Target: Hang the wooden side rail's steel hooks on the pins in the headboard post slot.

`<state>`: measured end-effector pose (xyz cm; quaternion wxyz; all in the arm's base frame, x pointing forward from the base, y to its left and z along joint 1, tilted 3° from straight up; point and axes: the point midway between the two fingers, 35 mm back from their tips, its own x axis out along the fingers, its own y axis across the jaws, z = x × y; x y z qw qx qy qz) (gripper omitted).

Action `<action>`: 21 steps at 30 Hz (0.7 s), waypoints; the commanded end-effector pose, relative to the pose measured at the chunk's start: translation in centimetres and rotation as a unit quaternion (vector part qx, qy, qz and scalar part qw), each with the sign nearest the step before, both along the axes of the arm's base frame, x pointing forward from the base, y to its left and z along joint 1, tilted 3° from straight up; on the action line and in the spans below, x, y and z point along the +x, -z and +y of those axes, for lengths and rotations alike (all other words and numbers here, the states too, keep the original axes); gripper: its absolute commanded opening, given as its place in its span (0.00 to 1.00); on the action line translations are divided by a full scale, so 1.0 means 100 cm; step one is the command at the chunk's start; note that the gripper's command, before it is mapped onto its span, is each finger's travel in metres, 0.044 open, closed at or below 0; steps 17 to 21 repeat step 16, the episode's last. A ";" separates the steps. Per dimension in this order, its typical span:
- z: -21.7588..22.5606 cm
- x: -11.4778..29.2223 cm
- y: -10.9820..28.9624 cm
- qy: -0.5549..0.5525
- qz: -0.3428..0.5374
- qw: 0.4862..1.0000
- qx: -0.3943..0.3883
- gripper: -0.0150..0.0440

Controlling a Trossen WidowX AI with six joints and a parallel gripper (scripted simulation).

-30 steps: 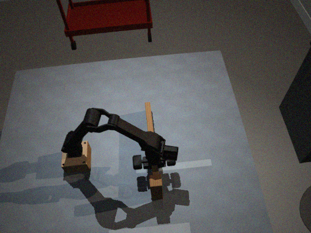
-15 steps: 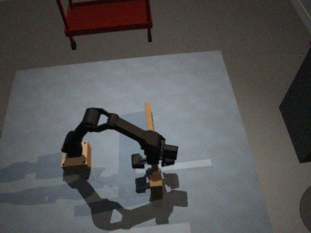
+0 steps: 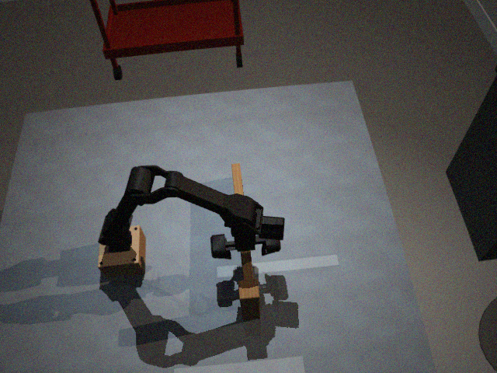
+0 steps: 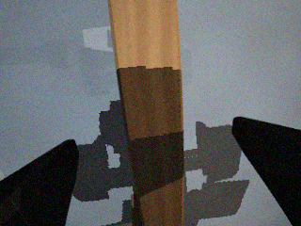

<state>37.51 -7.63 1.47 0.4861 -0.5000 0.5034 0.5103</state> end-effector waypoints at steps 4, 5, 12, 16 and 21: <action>0.006 0.001 0.000 -0.004 0.000 1.000 0.000 1.00; 0.006 0.001 0.000 -0.004 0.000 1.000 0.000 1.00; 0.006 0.001 0.000 -0.004 0.000 1.000 0.000 1.00; 0.006 0.001 0.000 -0.004 0.000 1.000 0.000 1.00; 0.006 0.001 0.000 -0.004 0.000 1.000 0.000 1.00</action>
